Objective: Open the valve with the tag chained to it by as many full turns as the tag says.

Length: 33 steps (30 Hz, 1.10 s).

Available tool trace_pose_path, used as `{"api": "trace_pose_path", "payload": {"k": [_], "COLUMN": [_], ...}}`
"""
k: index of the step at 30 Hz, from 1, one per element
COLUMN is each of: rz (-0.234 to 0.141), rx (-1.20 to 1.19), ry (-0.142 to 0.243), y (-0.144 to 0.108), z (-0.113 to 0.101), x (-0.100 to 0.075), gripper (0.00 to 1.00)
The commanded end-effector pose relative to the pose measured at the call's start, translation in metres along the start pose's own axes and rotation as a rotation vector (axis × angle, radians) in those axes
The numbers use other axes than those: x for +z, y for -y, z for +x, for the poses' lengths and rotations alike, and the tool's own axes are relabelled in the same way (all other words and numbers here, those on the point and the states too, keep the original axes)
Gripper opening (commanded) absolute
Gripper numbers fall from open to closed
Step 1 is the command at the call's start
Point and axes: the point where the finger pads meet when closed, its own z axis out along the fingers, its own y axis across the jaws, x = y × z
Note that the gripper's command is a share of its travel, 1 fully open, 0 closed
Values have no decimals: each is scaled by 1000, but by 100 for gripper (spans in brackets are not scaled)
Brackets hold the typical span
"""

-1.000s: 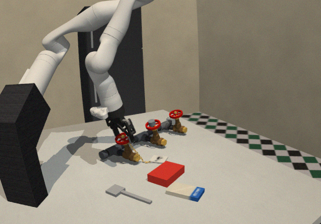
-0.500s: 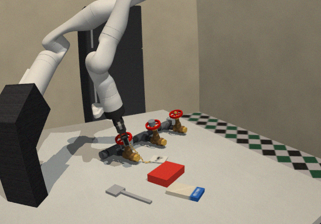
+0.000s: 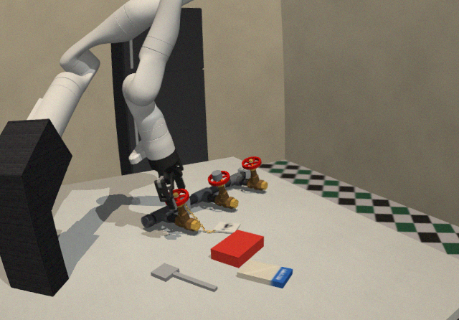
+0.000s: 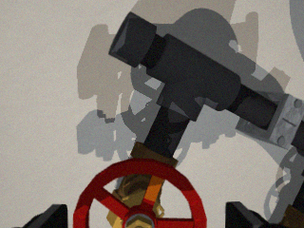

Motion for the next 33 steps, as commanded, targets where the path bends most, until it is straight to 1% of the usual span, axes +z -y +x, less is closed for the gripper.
{"api": "trace_pose_path", "payload": {"k": [1,6,8,21,33], "rz": [1,2,2,3,4], "rx": [130,286,286,610,766], "ry": [-8,-7,-7,-7,-7], "y": [2,3,3,3,3], "z": [-1,-1,-1,-1,-1], "x": [-1,-1,-1,-1,-1], "gripper": [100,100,100,100,100]}}
